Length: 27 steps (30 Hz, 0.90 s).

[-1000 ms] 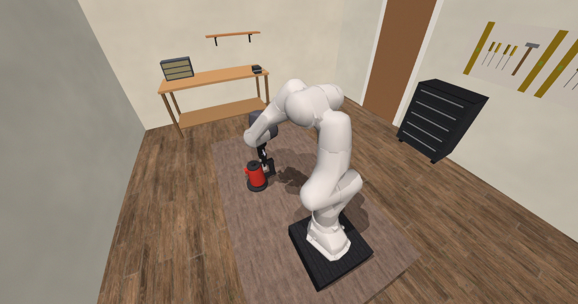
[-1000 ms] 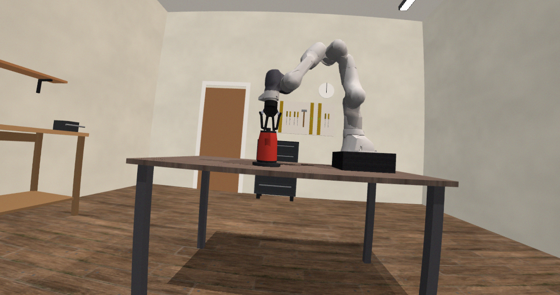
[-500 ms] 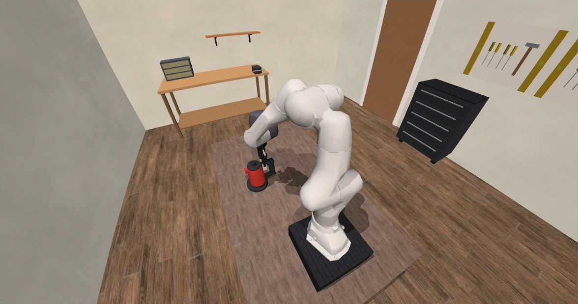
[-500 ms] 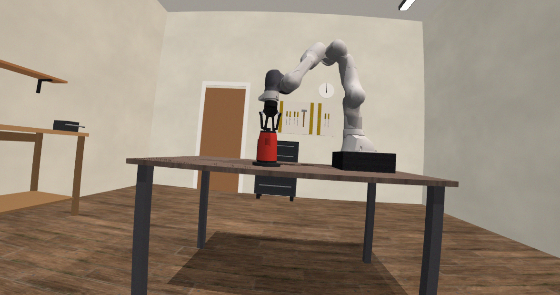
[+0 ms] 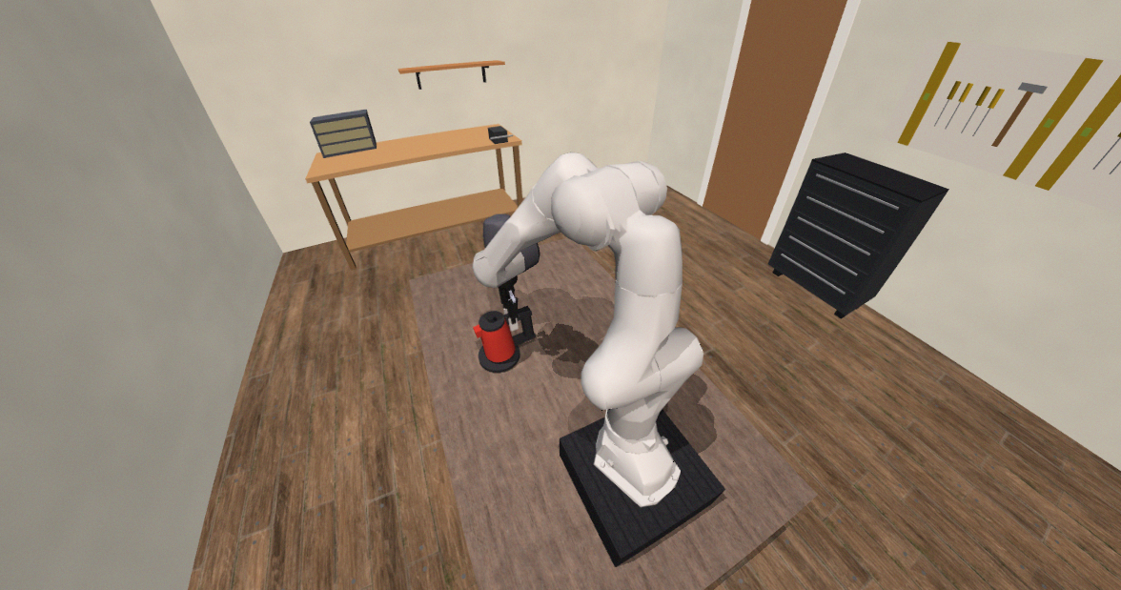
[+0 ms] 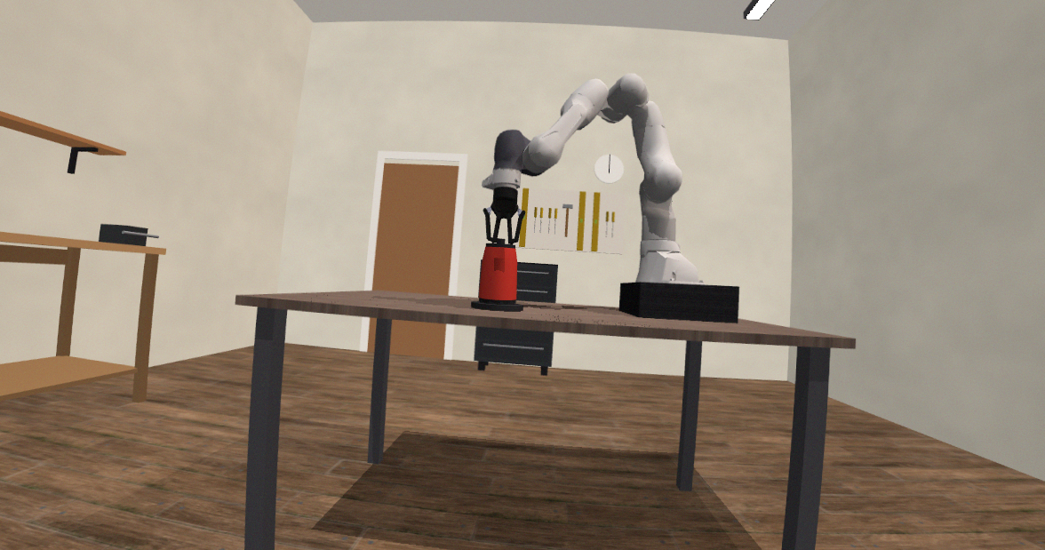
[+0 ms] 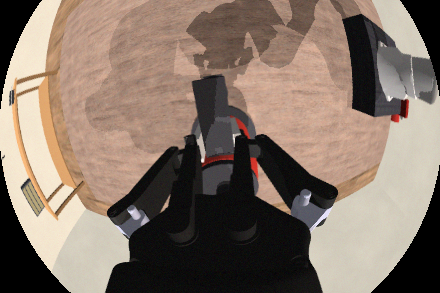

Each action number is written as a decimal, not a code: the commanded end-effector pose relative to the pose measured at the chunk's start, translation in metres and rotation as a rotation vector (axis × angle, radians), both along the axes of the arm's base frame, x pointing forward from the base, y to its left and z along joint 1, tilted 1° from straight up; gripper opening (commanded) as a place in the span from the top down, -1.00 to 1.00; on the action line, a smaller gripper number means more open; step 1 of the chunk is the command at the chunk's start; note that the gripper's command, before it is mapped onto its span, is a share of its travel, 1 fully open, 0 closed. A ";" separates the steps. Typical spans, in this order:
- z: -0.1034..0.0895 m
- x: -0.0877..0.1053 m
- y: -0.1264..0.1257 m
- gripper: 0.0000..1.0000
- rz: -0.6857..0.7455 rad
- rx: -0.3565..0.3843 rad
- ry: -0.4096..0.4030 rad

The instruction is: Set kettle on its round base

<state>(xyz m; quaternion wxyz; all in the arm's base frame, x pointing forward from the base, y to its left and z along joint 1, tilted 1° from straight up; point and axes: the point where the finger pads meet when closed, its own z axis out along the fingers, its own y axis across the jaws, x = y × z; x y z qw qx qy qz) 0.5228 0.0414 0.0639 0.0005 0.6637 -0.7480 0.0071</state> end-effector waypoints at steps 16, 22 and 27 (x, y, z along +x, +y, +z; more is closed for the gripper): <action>-0.003 0.002 -0.001 1.00 -0.008 0.000 -0.006; -0.003 0.002 -0.001 0.06 -0.008 0.000 -0.006; -0.003 0.002 -0.001 0.06 -0.008 0.000 -0.006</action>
